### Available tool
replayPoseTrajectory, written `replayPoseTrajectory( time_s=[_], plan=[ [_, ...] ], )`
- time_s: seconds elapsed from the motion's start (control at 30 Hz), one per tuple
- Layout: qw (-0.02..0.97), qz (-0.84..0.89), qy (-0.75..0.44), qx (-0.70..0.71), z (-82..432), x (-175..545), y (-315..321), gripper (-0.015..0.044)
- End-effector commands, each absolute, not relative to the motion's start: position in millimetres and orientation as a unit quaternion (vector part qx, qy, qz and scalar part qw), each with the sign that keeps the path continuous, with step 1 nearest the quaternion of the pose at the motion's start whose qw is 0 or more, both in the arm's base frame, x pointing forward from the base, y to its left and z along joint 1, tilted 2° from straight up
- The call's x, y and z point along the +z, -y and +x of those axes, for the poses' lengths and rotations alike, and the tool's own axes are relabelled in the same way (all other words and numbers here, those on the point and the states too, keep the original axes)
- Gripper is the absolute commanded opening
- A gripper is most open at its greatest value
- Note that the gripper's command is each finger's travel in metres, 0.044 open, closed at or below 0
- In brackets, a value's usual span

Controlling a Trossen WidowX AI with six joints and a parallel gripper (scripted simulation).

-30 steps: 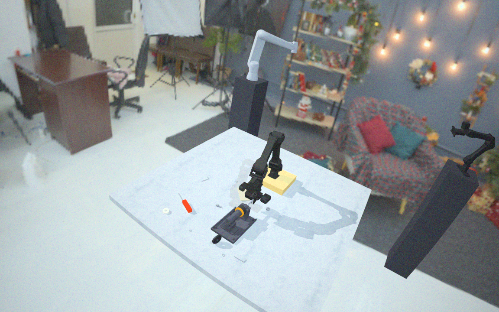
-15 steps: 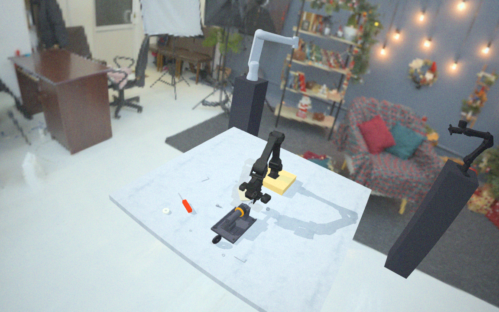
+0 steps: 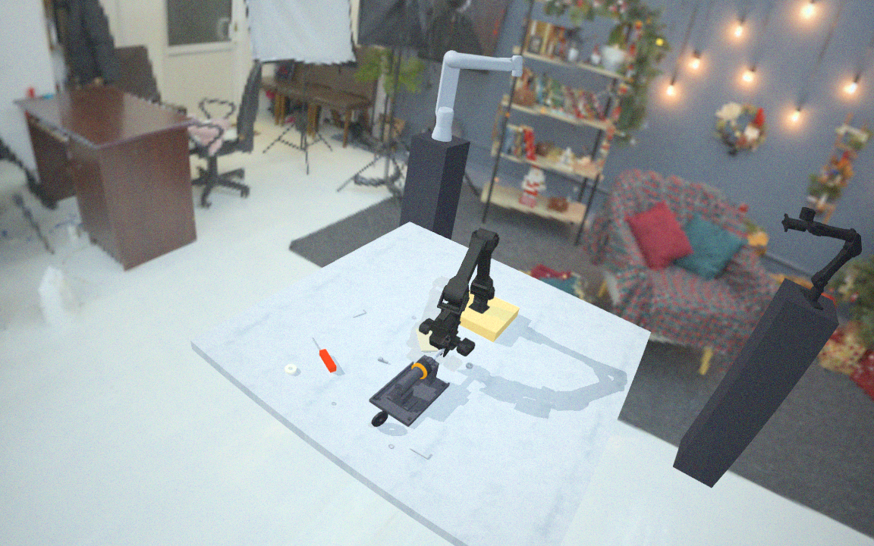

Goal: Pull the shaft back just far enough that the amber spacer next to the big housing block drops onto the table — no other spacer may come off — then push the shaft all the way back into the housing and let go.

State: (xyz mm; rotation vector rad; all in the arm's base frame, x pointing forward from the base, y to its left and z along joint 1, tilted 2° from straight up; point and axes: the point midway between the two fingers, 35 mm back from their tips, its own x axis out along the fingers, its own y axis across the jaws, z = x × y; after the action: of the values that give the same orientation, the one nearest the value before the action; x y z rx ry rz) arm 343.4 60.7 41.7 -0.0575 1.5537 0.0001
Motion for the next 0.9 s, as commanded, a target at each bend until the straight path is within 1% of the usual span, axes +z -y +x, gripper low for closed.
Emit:
replayPoseTrajectory(
  time_s=[0.0,0.87],
  plan=[
    [0.711,-0.025,-0.702,0.000,342.0,41.5,-60.9,0.0000],
    [0.711,-0.025,-0.702,0.000,339.6,41.5,-60.8,0.0000]
  ],
)
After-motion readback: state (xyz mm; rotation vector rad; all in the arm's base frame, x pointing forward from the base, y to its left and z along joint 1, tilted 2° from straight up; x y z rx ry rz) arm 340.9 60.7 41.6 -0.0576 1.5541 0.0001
